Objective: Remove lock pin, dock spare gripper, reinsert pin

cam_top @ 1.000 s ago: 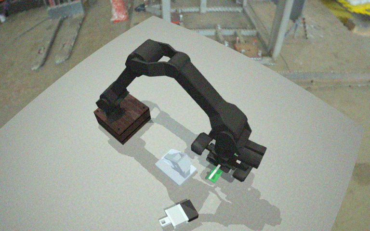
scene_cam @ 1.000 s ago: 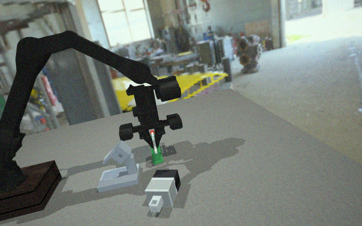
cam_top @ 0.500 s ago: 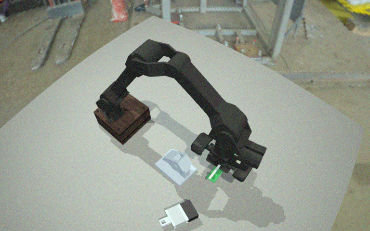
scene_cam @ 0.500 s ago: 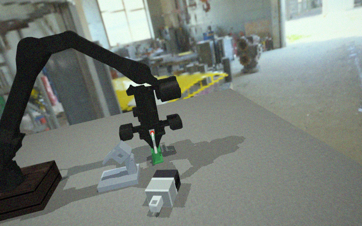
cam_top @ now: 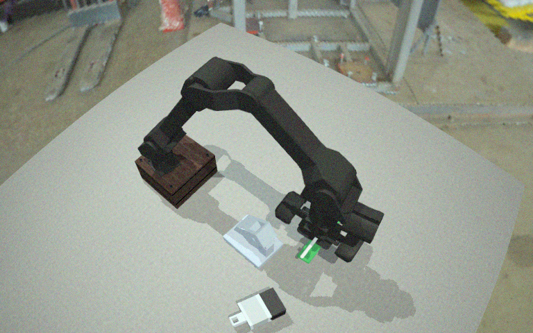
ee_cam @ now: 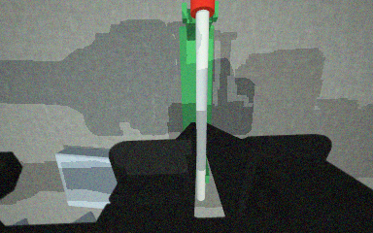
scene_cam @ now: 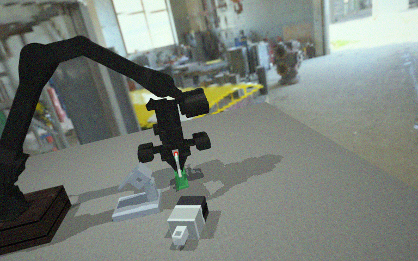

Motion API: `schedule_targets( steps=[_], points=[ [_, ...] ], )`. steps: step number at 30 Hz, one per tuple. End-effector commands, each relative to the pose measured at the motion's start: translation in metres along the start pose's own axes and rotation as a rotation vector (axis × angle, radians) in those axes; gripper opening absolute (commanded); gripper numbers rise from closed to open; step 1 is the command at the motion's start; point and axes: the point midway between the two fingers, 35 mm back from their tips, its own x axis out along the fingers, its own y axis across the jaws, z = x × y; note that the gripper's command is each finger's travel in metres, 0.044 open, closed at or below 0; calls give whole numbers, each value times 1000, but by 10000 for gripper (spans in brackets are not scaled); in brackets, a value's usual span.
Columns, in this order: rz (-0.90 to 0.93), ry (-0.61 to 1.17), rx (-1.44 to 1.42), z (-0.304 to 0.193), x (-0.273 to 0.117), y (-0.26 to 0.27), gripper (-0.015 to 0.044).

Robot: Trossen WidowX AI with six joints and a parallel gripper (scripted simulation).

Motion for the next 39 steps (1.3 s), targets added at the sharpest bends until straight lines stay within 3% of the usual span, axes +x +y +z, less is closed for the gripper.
schedule_targets(
  steps=[1, 3, 20, 39],
  points=[
    [0, 0, 0, 0, 0, 0, 0],
    [0, 0, 0, 0, 0, 0, 0],
    [7, 1, 1, 1, -13, 2, 440],
    [51, 6, 9, 3, -41, 15, 440]
  ],
)
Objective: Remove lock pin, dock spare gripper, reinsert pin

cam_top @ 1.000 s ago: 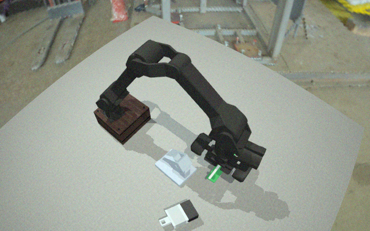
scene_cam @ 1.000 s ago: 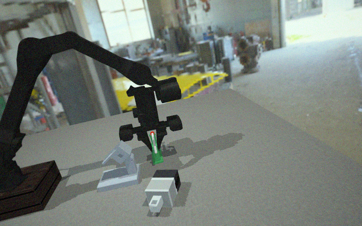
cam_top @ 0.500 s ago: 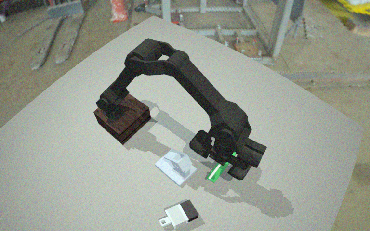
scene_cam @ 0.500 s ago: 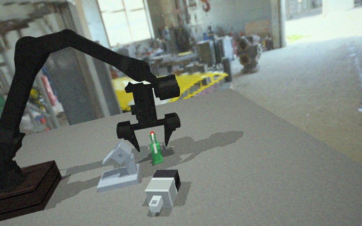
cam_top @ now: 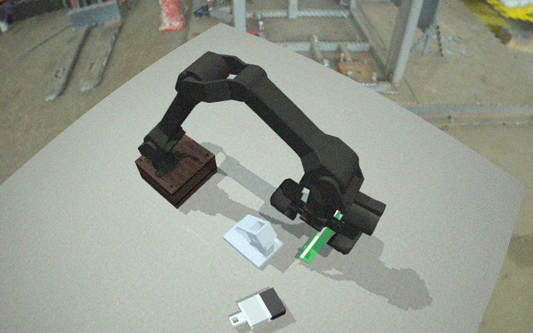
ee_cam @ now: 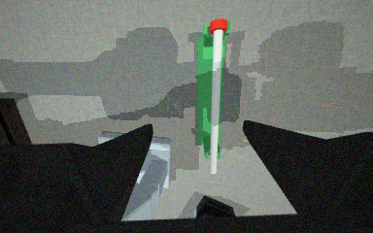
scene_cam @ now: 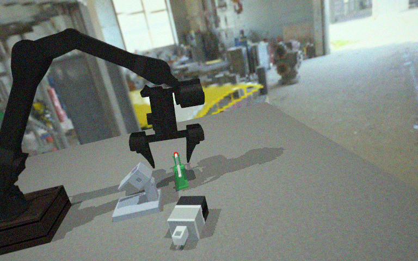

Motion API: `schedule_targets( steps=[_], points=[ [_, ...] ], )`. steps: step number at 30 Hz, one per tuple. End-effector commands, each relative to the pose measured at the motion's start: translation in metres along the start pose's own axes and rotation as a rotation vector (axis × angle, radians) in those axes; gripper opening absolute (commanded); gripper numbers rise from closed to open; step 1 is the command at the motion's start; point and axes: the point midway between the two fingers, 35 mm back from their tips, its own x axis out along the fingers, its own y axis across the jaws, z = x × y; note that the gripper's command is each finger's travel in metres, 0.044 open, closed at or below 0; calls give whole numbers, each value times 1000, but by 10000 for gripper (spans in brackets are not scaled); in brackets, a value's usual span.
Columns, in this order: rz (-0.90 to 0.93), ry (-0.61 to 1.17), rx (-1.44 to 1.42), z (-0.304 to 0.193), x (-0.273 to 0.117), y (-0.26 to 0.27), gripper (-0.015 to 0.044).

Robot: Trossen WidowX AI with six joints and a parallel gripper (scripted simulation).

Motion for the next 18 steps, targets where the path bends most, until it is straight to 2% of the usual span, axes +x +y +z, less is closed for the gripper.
schedule_targets(
  steps=[1, 18],
  points=[
    [-2, 0, 0, 1, -11, 1, 440],
    [35, 4, 6, 3, -36, 12, 440]
  ],
)
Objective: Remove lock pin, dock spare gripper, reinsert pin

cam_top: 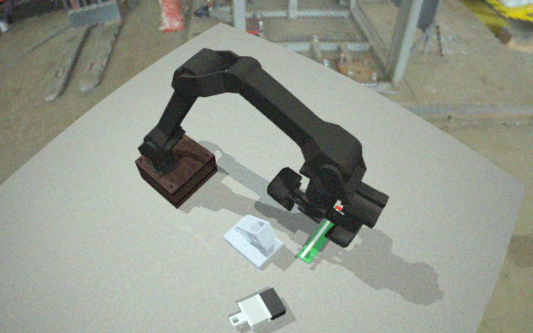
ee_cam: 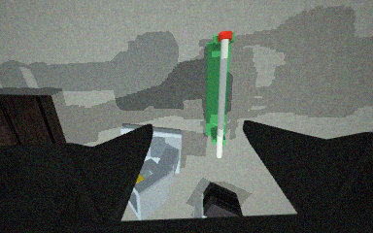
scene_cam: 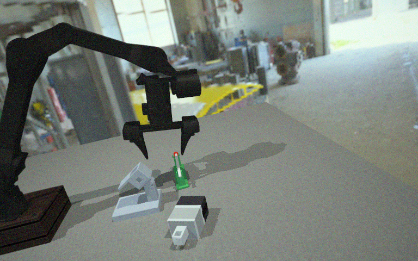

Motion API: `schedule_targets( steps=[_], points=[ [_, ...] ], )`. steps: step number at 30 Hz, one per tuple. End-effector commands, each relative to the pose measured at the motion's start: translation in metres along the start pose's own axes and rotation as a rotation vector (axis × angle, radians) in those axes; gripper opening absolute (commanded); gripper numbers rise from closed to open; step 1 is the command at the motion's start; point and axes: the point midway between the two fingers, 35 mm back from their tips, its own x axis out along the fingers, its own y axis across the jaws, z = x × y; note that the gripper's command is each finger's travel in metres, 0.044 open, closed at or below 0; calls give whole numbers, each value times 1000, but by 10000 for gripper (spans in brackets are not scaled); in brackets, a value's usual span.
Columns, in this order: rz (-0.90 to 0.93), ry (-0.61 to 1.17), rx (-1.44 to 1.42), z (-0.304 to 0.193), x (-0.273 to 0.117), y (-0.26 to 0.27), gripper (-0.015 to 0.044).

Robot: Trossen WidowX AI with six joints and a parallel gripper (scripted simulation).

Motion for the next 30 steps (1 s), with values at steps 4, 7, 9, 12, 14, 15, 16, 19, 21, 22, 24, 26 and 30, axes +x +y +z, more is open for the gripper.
schedule_targets(
  steps=[4, 7, 9, 12, 14, 15, 16, 19, 21, 22, 24, 26, 30],
  points=[
    [4, 1, 1, 1, -15, 3, 440],
    [11, 1, 2, 2, -20, 5, 440],
    [15, 2, 3, 2, -23, 7, 440],
    [20, 2, 4, 2, -28, 8, 440],
    [25, 3, 5, 1, -21, 9, 440],
    [25, 3, 5, 1, -22, 9, 440],
    [25, 3, 5, 2, -24, 9, 440],
    [25, 3, 5, 3, -36, 9, 440],
    [25, 3, 5, 4, -48, 11, 440],
    [25, 3, 5, 5, -54, 12, 440],
    [25, 3, 5, 6, -66, 14, 440],
    [25, 3, 5, 7, -77, 16, 440],
    [25, 3, 5, 7, -81, 17, 440]
  ],
)
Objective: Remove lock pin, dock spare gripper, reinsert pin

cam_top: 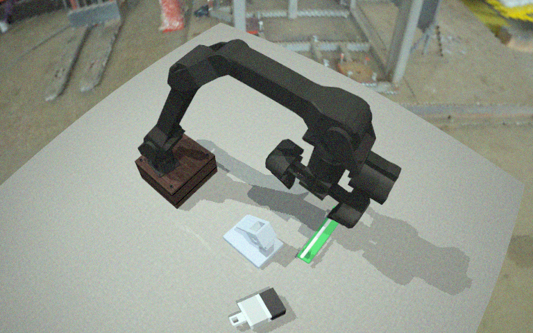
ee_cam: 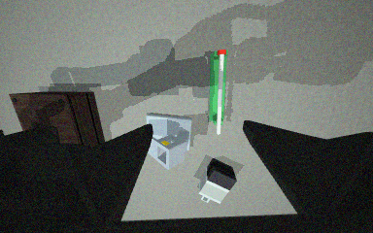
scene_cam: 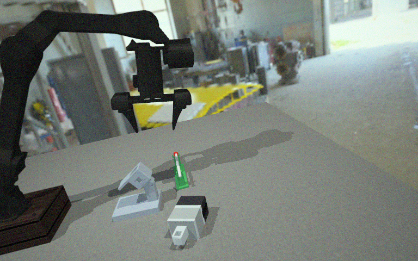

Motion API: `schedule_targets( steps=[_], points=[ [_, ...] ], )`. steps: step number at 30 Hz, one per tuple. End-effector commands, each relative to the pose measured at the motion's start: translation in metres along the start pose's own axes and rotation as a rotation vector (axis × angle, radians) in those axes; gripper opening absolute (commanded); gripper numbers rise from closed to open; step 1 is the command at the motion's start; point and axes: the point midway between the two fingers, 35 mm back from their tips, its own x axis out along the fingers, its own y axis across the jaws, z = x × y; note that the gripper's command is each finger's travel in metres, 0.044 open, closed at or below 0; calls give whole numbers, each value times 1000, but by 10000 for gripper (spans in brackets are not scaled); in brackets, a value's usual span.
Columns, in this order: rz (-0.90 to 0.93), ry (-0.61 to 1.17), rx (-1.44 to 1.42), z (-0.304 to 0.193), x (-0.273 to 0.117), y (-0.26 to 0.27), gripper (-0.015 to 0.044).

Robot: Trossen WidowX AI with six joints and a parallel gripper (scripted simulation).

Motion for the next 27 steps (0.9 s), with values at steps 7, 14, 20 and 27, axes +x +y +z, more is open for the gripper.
schedule_targets(
  steps=[7, 14, 20, 27],
  points=[
    [-101, 25, 211, -94, 1, -28, 440],
    [-190, 67, 426, -195, 2, -32, 440],
    [-192, 67, 429, -196, 4, -32, 440],
    [-192, 67, 429, -200, 35, -40, 440]
  ],
)
